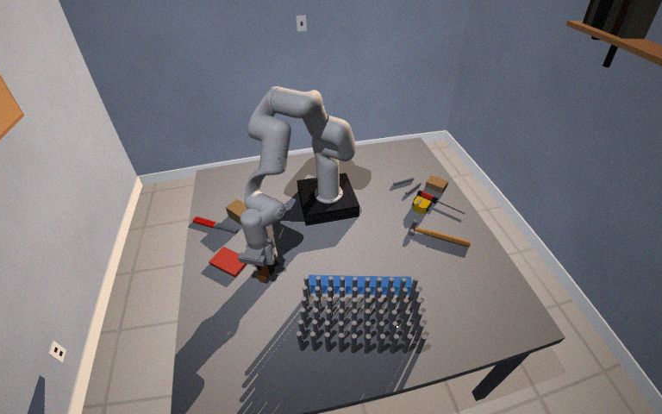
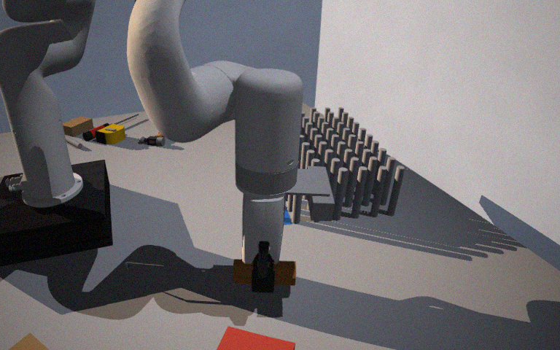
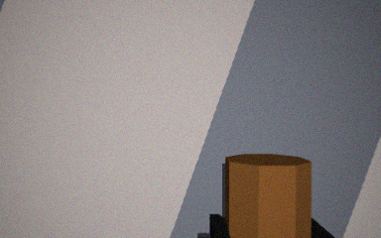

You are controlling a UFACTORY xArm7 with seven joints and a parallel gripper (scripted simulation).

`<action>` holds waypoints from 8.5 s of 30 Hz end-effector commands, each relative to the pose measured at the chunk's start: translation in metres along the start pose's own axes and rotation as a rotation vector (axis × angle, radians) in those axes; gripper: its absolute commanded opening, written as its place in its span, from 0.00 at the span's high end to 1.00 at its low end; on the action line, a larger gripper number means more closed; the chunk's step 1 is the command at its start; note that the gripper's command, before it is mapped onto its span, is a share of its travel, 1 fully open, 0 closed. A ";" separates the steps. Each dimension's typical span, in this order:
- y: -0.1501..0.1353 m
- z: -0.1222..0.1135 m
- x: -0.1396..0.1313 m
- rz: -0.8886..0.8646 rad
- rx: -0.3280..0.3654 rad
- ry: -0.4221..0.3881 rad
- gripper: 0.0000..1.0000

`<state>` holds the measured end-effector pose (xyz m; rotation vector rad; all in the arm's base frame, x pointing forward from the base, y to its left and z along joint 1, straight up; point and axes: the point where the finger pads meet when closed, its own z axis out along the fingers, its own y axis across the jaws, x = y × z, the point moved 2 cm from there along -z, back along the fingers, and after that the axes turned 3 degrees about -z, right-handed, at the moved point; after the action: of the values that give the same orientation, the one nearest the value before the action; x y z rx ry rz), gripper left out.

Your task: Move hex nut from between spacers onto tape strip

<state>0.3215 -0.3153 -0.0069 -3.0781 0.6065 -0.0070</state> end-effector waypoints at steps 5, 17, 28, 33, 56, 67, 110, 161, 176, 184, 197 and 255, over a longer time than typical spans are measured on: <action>0.001 -0.016 0.001 0.000 -0.002 0.004 1.00; 0.001 -0.070 0.001 0.000 -0.002 0.004 1.00; 0.000 -0.109 0.001 0.000 -0.002 0.004 1.00; 0.000 -0.123 0.001 0.000 -0.002 0.004 1.00; 0.000 -0.136 0.001 0.000 -0.002 0.004 1.00; -0.007 -0.136 -0.003 0.067 -0.001 0.004 1.00; -0.234 -0.135 -0.127 1.847 0.001 -0.002 1.00; -0.373 -0.135 -0.202 2.976 -0.002 -0.001 1.00; -0.374 -0.111 -0.202 2.977 0.009 0.000 1.00; -0.374 -0.074 -0.201 2.977 0.009 0.000 1.00; -0.375 -0.035 -0.199 2.977 0.009 0.000 1.00; -0.375 -0.021 -0.199 2.977 0.009 0.000 1.00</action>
<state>0.2783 0.1070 0.0174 0.3498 3.1131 0.0082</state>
